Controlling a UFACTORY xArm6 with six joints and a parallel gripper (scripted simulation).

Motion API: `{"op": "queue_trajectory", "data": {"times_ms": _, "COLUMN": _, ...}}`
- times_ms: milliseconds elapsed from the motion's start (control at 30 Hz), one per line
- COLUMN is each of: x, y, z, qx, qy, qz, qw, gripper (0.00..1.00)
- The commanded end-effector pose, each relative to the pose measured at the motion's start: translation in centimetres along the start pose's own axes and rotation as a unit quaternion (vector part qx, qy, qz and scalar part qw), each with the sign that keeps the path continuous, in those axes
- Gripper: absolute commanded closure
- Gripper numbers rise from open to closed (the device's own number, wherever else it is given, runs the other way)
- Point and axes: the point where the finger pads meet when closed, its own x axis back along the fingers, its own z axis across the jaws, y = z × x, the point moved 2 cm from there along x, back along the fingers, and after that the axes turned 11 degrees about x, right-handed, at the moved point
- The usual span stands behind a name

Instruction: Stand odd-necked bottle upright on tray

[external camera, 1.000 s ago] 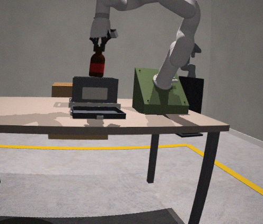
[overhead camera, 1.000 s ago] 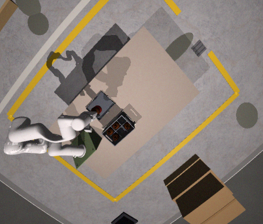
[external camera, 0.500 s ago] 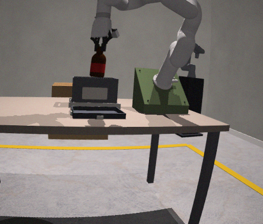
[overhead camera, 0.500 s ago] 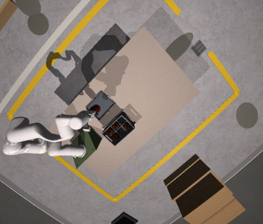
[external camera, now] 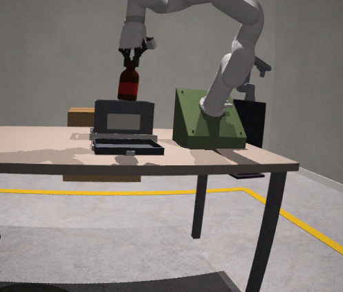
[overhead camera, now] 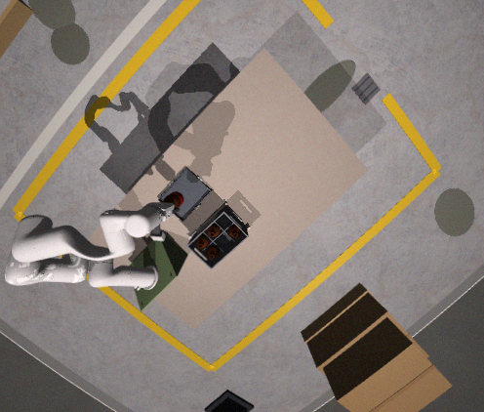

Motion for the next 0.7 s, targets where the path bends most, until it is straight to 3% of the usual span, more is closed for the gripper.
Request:
{"op": "queue_trajectory", "data": {"times_ms": 0, "x": 0.14, "y": 0.09, "z": 0.0, "qx": 0.001, "qy": -0.002, "qz": 0.0, "qw": 1.0, "gripper": 1.0}}
{"op": "queue_trajectory", "data": {"times_ms": 667, "x": 0.14, "y": 0.13, "z": 0.05, "qx": 0.001, "qy": -0.002, "qz": 0.0, "qw": 1.0, "gripper": 1.0}}
